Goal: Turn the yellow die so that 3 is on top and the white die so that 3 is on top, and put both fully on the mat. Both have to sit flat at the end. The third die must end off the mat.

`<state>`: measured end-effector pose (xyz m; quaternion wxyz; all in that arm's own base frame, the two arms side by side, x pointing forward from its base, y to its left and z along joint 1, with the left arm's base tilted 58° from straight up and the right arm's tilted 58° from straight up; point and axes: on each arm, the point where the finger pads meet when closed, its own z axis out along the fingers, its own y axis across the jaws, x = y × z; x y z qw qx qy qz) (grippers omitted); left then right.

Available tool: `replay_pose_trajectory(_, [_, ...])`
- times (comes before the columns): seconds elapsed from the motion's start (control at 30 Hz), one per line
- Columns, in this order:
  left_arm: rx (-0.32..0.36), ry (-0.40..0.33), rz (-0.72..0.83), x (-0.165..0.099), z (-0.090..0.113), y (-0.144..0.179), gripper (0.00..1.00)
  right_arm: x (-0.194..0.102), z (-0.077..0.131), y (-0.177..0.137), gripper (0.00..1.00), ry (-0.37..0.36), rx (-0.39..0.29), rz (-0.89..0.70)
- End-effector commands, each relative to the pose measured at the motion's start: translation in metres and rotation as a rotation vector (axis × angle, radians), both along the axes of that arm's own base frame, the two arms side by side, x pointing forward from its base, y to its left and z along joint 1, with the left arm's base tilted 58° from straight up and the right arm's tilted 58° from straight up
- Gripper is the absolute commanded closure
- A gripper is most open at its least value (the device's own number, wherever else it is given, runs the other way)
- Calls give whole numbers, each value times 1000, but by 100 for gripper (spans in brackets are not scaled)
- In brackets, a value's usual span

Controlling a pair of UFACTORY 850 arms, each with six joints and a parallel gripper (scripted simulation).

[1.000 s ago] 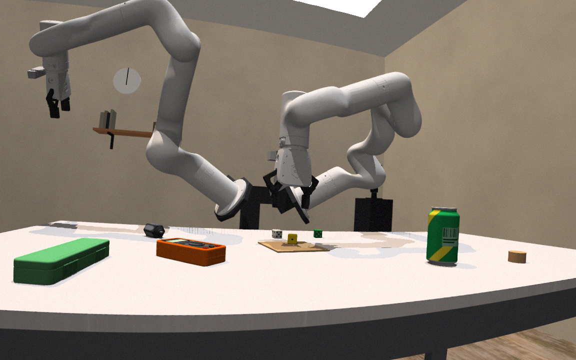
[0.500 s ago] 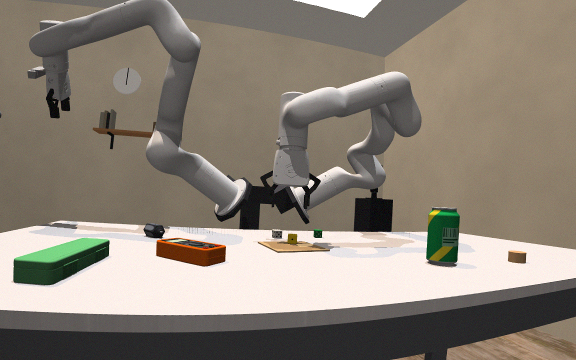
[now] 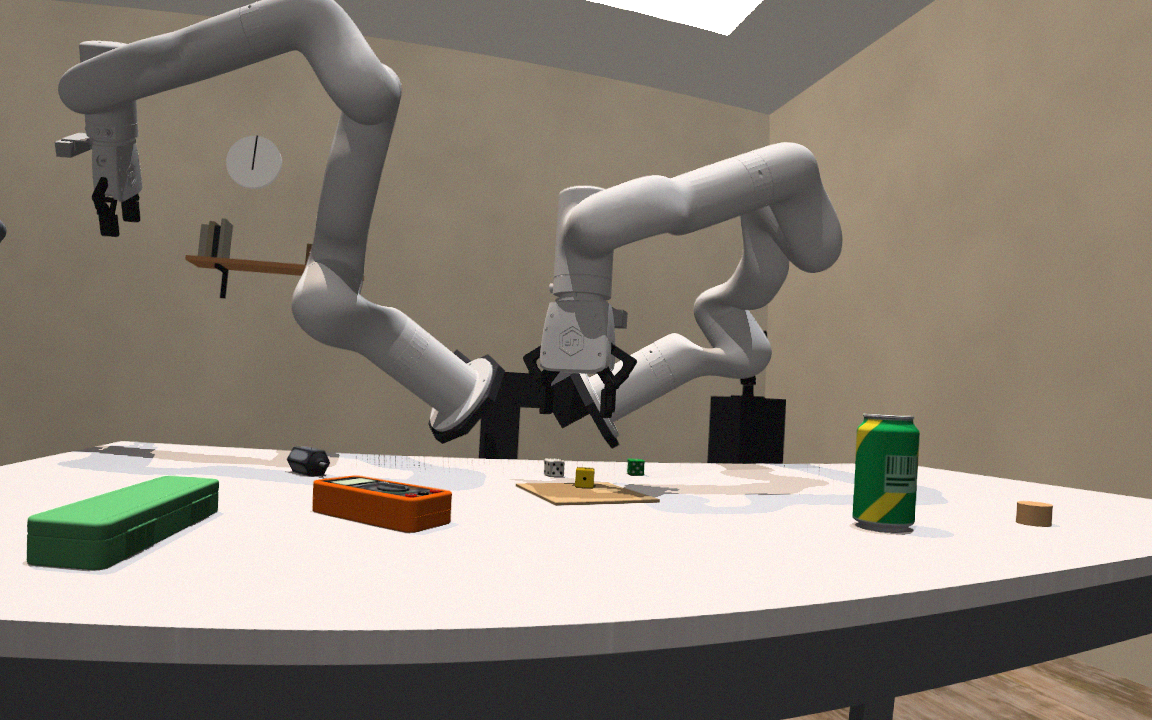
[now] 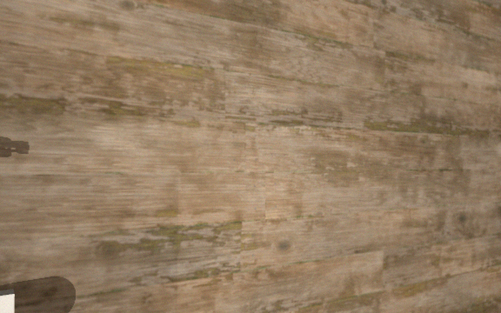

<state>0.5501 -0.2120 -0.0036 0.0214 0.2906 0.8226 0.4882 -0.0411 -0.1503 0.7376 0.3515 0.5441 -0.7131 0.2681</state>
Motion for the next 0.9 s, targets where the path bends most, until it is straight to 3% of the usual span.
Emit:
replay_pose_trajectory(0.0, [54, 142, -85, -3, -1, 0, 0, 0, 1, 0, 0, 0, -2, 0])
replay_pose_trajectory(0.3, [140, 357, -228, -9, -4, 0, 0, 0, 1, 0, 0, 0, -2, 0])
replay_pose_trajectory(0.4, [141, 361, -230, -9, -4, 0, 0, 0, 1, 0, 0, 0, -2, 0])
replay_pose_trajectory(0.47, [181, 461, -297, -12, -5, 1, 0, 0, 1, 0, 0, 0, -2, 0])
replay_pose_trajectory(0.87, [293, 741, -482, -19, -8, 2, 0, 0, 1, 0, 0, 0, -2, 0])
